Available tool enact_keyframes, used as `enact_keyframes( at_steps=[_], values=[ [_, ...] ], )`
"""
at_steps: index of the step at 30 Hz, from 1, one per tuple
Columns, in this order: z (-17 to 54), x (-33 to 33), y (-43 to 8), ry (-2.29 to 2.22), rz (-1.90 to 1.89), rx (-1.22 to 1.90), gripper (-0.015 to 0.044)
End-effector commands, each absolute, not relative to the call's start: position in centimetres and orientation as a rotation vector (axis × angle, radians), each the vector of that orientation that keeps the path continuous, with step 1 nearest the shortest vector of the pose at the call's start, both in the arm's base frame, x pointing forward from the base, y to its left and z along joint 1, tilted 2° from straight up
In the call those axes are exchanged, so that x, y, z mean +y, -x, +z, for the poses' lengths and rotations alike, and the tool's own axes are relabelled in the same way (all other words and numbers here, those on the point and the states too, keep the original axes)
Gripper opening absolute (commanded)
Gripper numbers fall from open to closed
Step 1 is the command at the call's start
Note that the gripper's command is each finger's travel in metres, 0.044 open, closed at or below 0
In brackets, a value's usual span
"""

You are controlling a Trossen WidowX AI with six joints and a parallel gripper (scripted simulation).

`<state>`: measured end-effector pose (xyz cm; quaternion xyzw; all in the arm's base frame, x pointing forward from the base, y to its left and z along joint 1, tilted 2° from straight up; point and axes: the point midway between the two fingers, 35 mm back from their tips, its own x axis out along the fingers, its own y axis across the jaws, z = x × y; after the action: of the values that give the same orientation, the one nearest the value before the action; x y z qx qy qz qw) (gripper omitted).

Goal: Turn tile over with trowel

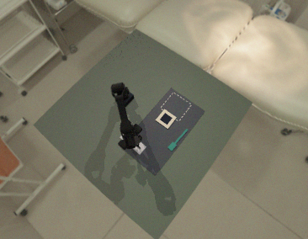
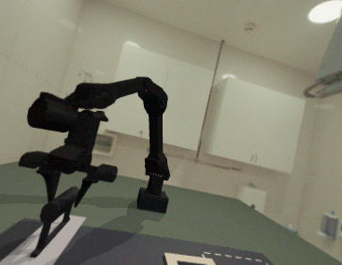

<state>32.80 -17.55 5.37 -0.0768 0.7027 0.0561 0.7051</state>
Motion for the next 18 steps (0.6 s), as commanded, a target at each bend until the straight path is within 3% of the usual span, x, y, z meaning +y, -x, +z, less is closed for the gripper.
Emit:
enact_keyframes(
  at_steps=[1,18],
  values=[
    [5.34,-17.58,-32.8,0.176,0.127,1.563,0.027],
    [5.59,-17.57,-32.8,0.177,0.128,1.563,0.027]
  ],
)
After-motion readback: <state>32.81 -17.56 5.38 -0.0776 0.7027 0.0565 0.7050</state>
